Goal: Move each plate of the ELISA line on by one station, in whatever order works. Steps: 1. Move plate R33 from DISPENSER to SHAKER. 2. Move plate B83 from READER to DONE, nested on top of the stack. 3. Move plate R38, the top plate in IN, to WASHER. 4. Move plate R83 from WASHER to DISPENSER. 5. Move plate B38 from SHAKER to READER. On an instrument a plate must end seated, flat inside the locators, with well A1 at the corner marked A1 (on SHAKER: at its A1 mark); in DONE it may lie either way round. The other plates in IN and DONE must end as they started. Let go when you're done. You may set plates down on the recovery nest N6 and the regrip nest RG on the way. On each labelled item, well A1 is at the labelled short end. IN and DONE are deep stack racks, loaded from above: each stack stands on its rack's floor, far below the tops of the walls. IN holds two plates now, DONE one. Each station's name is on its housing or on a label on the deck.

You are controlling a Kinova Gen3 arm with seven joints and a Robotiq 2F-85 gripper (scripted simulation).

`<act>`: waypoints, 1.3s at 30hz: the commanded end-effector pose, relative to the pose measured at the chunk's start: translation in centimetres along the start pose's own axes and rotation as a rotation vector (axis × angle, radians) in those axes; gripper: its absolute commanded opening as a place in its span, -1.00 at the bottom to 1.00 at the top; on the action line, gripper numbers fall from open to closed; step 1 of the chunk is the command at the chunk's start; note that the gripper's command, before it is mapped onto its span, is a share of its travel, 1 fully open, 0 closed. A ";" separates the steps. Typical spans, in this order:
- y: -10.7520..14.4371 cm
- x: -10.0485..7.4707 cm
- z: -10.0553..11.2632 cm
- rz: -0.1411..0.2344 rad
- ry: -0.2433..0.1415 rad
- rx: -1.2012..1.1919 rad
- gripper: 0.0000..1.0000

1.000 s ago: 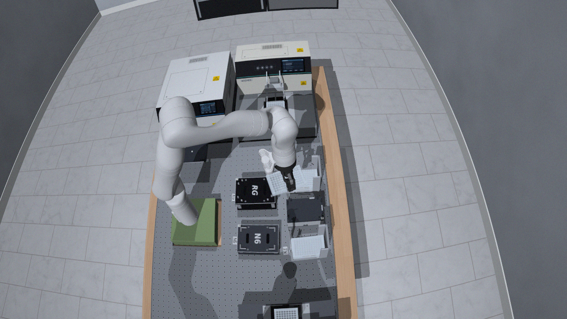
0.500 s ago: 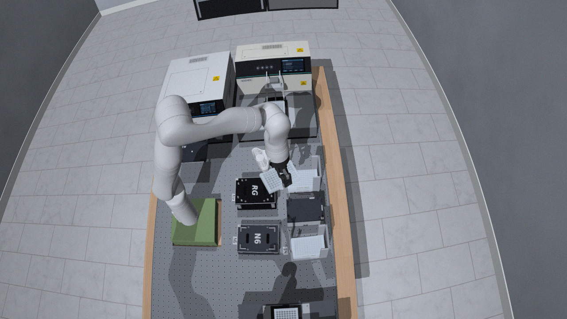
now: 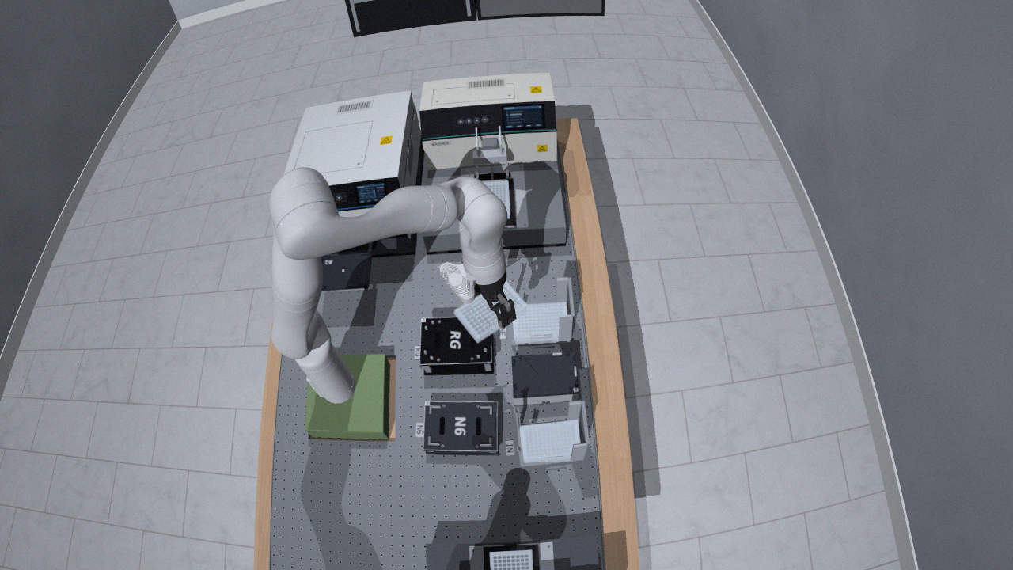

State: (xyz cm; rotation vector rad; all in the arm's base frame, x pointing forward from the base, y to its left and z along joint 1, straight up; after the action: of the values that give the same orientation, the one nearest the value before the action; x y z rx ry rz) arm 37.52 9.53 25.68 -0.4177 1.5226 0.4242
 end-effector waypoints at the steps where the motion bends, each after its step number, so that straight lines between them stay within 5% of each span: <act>1: 0.2 -0.1 -0.3 -0.004 -0.002 -0.046 0.88; 39: 7.8 -0.1 -3.6 -0.006 0.001 -0.435 0.88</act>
State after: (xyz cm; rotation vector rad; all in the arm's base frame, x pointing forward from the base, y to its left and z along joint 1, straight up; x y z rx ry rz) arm 30.64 14.44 25.63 -0.7299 1.4377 0.7382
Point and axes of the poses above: the point where the finger pads meet when closed, its own x axis out along the fingers, its own y axis across the jaws, z = x × y, the point moved 8 cm from there along -x, back along the fingers, and after that the axes turned 4 degrees about x, right-handed, at the moved point
